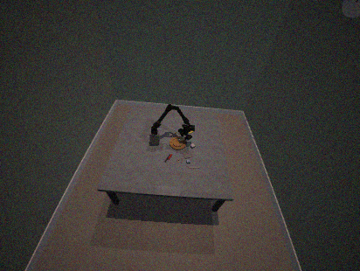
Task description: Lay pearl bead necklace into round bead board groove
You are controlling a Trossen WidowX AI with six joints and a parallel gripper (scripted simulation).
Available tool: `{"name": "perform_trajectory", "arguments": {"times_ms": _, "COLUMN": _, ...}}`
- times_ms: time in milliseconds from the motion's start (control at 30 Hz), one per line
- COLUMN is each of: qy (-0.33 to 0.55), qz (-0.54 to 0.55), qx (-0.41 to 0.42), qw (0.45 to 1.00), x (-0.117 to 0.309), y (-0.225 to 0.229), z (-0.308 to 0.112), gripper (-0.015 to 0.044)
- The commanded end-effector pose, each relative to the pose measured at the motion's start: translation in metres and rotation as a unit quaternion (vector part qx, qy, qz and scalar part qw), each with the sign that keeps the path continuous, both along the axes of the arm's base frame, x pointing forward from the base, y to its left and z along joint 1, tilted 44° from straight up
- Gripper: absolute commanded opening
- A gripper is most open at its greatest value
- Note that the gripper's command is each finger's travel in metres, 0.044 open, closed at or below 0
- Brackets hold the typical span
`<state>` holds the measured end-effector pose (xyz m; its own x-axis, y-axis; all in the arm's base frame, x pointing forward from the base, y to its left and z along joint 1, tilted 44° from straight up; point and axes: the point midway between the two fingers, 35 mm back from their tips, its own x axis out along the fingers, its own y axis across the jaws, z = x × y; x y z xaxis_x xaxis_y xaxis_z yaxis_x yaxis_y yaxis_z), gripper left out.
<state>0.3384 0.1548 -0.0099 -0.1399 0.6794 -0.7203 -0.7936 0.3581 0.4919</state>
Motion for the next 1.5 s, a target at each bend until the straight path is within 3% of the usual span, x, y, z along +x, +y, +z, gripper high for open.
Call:
{"name": "perform_trajectory", "arguments": {"times_ms": 0, "qy": 0.008, "qz": -0.003, "qx": 0.0, "qw": 1.0, "x": -0.002, "y": 0.0007, "z": -0.0043, "gripper": 0.025}}
{"name": "perform_trajectory", "arguments": {"times_ms": 67, "qy": 0.008, "qz": -0.003, "qx": 0.0, "qw": 1.0, "x": -0.002, "y": 0.0007, "z": -0.0043, "gripper": 0.025}}
{"name": "perform_trajectory", "arguments": {"times_ms": 400, "qy": 0.002, "qz": 0.0, "qx": 0.0, "qw": 1.0, "x": -0.0009, "y": 0.0003, "z": -0.0017, "gripper": 0.0}}
{"name": "perform_trajectory", "arguments": {"times_ms": 1467, "qy": 0.002, "qz": 0.0, "qx": 0.0, "qw": 1.0, "x": -0.0009, "y": 0.0003, "z": -0.0017, "gripper": 0.0}}
